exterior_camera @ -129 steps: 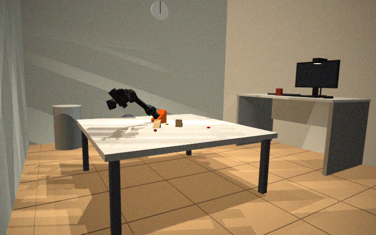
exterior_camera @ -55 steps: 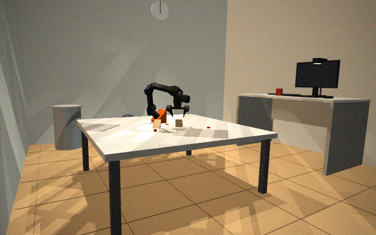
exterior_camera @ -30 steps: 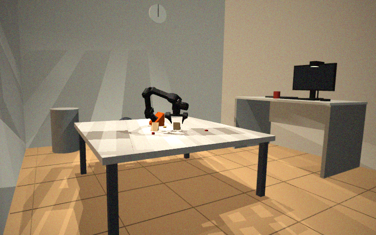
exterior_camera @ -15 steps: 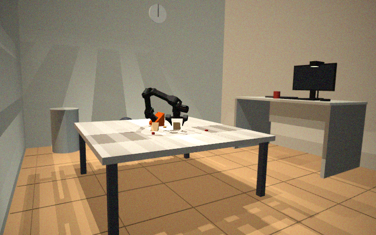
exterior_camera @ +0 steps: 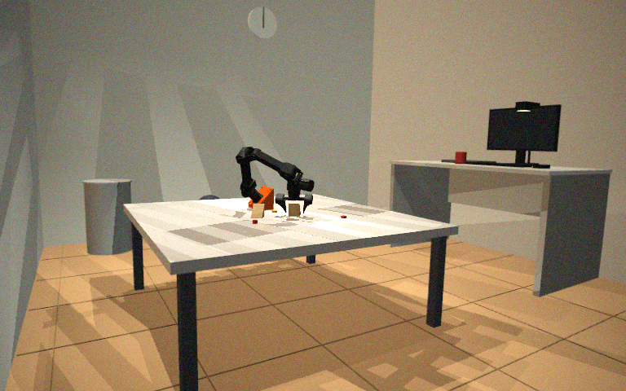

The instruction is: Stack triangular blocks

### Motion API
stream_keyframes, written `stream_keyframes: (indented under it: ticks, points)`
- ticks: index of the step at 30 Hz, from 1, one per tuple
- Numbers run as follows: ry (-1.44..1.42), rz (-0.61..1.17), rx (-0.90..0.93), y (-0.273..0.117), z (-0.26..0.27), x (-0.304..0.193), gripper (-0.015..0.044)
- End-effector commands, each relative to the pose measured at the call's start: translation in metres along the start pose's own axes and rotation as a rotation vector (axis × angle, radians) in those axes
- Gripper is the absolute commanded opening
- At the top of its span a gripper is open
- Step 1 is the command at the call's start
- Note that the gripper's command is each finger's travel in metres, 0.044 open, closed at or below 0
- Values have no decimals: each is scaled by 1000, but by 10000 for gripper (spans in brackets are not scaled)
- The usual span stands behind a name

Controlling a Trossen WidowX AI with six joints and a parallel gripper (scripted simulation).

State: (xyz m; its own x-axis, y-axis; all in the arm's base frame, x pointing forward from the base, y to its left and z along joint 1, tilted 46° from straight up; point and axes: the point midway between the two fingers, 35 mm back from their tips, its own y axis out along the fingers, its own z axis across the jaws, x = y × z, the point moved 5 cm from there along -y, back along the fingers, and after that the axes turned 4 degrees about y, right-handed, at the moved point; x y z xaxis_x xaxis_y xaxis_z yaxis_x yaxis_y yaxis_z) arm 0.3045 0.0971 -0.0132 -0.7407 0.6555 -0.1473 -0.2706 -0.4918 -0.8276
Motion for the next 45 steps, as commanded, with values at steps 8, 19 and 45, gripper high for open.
stream_keyframes:
  ticks: [8, 19, 45]
  points:
    - [-5, 3, 6, 5, 1, 1, 243]
    - [-4, 2, 4, 3, 1, 2, 72]
    - [-3, 0, 3, 1, 1, 2, 0]
